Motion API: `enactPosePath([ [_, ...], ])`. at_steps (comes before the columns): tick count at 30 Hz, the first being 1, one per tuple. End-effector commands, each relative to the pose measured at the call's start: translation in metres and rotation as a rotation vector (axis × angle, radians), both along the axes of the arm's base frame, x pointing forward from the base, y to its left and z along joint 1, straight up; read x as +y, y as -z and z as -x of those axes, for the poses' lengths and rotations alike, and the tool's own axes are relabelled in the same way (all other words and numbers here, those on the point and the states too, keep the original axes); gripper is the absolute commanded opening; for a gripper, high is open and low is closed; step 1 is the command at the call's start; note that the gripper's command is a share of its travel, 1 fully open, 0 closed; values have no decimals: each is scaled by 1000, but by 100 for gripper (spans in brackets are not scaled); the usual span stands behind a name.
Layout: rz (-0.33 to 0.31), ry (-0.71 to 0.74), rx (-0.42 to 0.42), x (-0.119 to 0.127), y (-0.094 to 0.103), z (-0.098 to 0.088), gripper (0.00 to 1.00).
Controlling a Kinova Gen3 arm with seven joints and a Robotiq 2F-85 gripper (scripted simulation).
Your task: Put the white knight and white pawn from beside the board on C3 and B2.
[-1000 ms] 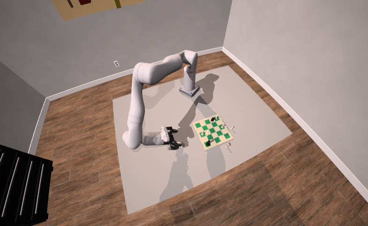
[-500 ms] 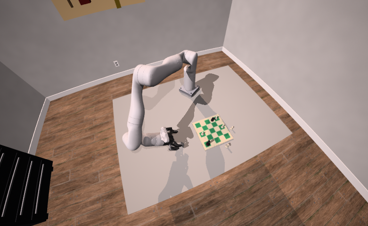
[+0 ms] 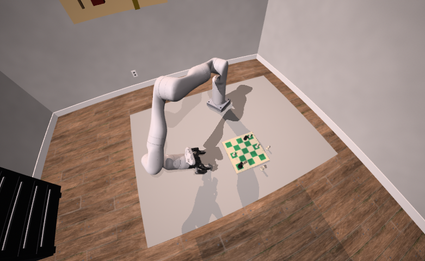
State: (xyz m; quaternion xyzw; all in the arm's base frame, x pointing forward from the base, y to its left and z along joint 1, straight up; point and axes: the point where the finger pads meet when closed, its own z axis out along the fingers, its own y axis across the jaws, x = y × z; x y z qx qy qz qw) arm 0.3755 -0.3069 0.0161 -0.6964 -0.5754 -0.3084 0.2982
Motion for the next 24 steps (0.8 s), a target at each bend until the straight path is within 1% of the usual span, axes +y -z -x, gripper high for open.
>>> enactPosePath([
  [1,-2,-1,-4,-1,0,-1,100],
  [24,-15,-10,-18,-1,1,-3,100],
])
